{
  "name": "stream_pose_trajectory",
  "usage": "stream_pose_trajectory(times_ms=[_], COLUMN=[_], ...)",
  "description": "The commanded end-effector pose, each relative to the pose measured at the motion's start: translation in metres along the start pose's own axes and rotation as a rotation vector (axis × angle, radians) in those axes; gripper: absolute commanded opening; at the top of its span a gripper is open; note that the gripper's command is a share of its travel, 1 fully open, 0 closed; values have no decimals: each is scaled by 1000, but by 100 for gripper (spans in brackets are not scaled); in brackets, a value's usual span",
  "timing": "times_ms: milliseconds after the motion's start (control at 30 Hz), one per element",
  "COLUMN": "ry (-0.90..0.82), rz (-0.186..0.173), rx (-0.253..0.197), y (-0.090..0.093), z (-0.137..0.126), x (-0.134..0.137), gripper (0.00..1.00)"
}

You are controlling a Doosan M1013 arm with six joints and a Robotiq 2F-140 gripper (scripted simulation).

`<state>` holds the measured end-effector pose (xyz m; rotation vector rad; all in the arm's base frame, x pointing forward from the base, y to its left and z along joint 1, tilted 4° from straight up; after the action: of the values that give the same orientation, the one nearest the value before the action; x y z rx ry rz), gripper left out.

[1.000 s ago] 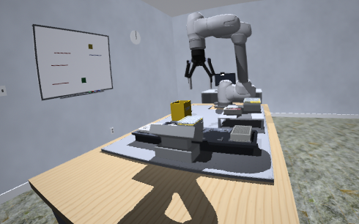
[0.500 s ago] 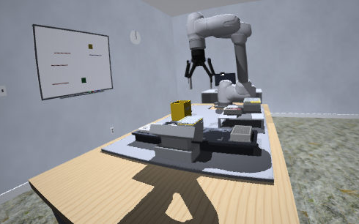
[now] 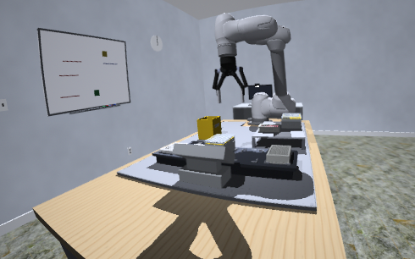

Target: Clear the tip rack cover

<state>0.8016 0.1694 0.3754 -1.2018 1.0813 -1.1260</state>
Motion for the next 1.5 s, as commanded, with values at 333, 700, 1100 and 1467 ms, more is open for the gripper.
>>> stream_pose_trajectory(times_ms=[333, 700, 1100, 1467], ry=[9, 9, 9, 9], rz=[4, 4, 4, 4], rx=[-3, -3, -3, -3], y=[6, 6, 6, 6], z=[58, 113, 153, 153], x=[-1, -5, -7, -7], gripper=[77, 77, 77, 77])
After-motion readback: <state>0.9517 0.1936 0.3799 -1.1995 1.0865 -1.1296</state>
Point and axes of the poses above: the point where the finger pads meet when closed, its own y axis out along the fingers, its own x axis across the jaws, z = x × y, the point moved 5 cm from there along -y, back along the fingers, and after that the axes turned 3 degrees about y, right-handed, at the moved point
